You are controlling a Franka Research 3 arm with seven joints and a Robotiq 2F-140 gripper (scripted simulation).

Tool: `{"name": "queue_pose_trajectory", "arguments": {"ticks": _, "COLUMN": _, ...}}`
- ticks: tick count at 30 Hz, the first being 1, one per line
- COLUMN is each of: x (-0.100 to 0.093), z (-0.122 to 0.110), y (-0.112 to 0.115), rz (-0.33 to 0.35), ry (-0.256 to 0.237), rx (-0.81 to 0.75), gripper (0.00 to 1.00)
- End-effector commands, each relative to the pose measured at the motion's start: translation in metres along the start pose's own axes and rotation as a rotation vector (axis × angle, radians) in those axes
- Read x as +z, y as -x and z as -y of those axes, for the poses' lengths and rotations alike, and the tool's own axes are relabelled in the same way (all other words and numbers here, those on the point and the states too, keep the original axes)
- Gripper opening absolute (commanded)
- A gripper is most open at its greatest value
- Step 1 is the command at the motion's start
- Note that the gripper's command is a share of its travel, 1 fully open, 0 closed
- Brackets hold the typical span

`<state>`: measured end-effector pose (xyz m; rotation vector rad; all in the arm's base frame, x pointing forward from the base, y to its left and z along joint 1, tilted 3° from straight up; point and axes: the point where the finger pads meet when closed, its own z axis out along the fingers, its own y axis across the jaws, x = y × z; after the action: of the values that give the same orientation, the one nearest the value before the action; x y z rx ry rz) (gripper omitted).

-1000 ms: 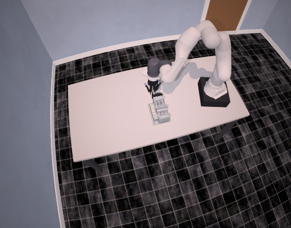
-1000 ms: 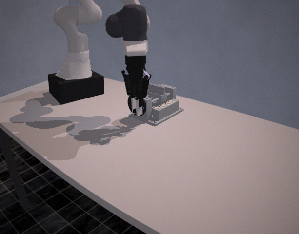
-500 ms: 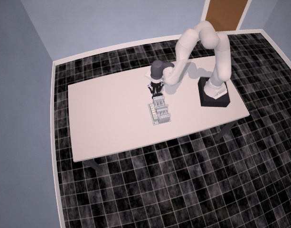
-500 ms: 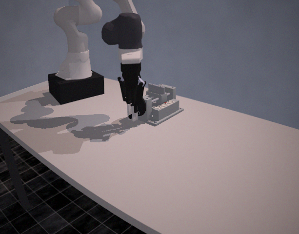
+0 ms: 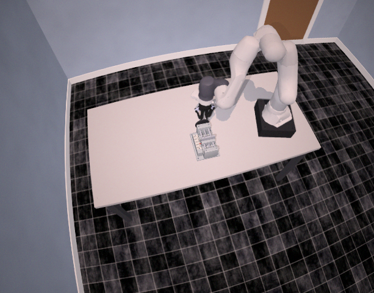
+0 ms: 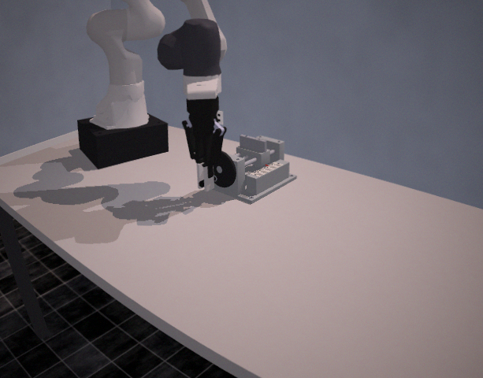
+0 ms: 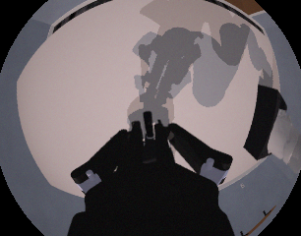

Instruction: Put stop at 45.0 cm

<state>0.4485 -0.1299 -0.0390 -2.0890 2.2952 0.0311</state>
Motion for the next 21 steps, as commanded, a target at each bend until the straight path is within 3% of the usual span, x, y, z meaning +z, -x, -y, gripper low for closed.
{"name": "queue_pose_trajectory", "arguments": {"ticks": 1, "x": -0.005, "z": -0.006, "y": 0.0, "rz": 0.002, "ry": -0.001, "rx": -0.007, "gripper": 0.04}}
{"name": "queue_pose_trajectory", "arguments": {"ticks": 21, "x": -0.041, "z": -0.013, "y": 0.0, "rz": 0.002, "ry": -0.001, "rx": -0.007, "gripper": 0.04}}
